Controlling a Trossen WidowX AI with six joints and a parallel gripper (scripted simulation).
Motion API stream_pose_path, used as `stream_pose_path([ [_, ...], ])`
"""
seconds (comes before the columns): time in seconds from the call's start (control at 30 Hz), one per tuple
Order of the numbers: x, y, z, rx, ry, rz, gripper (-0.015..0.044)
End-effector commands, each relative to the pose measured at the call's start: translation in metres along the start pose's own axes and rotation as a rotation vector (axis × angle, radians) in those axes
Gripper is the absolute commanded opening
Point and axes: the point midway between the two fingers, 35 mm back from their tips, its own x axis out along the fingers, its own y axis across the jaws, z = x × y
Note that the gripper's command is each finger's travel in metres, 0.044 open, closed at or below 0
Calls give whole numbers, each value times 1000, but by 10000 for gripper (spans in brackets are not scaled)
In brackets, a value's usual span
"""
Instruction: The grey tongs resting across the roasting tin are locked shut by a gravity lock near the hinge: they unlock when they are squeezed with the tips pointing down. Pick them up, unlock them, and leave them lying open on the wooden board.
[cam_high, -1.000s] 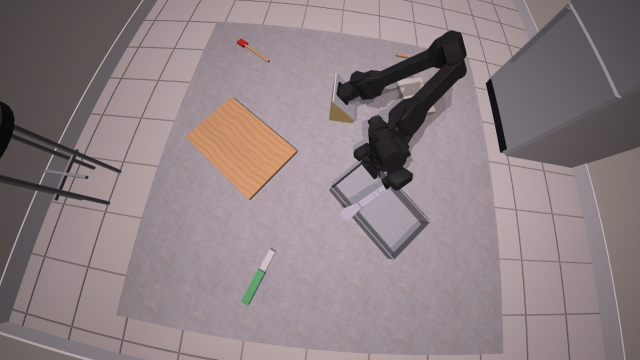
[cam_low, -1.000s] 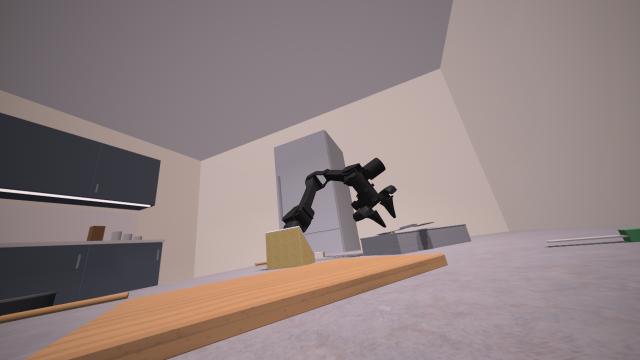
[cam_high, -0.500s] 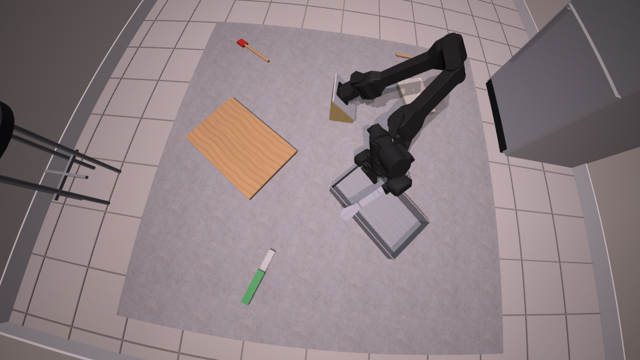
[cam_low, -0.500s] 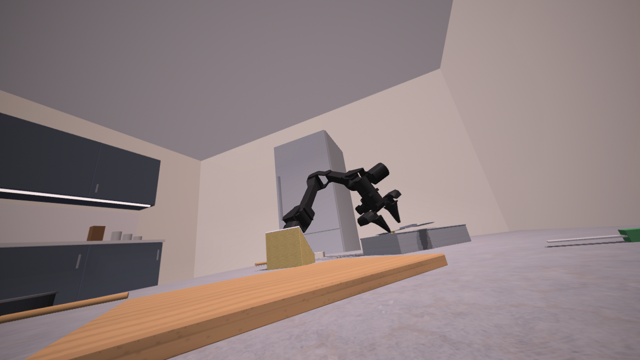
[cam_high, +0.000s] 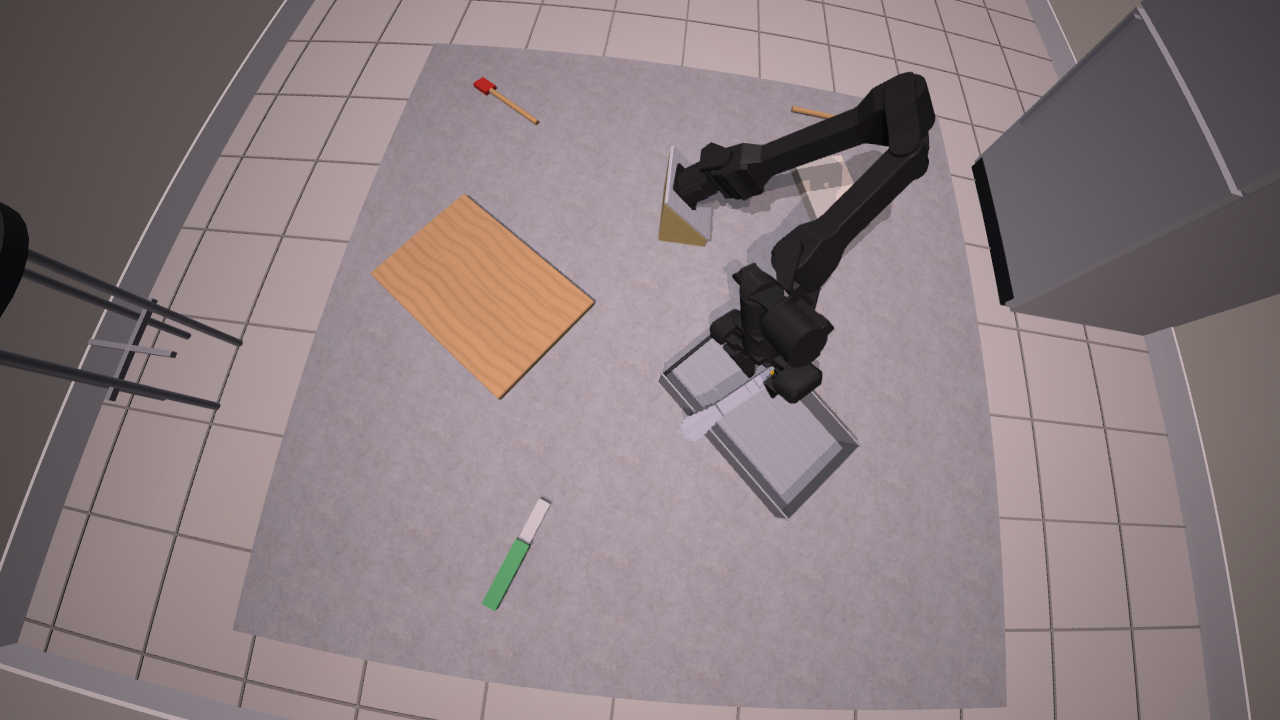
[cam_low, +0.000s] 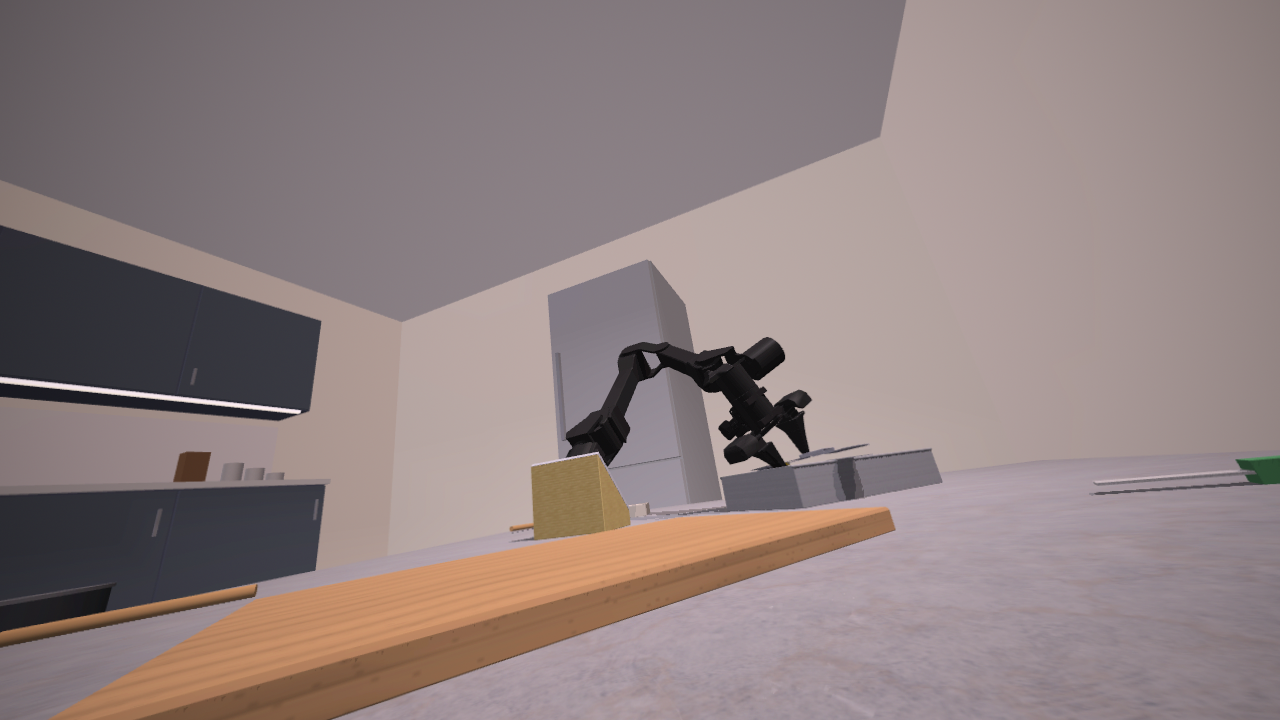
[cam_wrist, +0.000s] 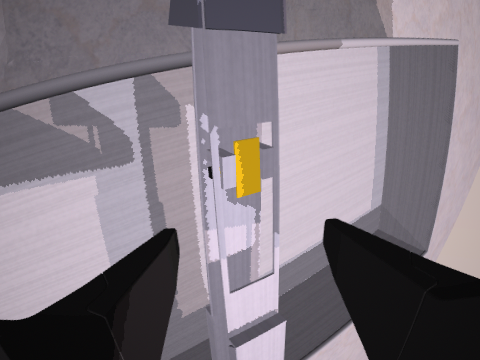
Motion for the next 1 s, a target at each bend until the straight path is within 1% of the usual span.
stream_pose_path([
  [0.0, 7, 3, -1, 12, -1, 5, 260],
  [0.6, 32, 2, 4, 15, -7, -9, 260],
  [0.77, 29, 0, 5, 4, -8, -13, 129],
  [0.97, 29, 0, 5, 4, -8, -13, 89],
])
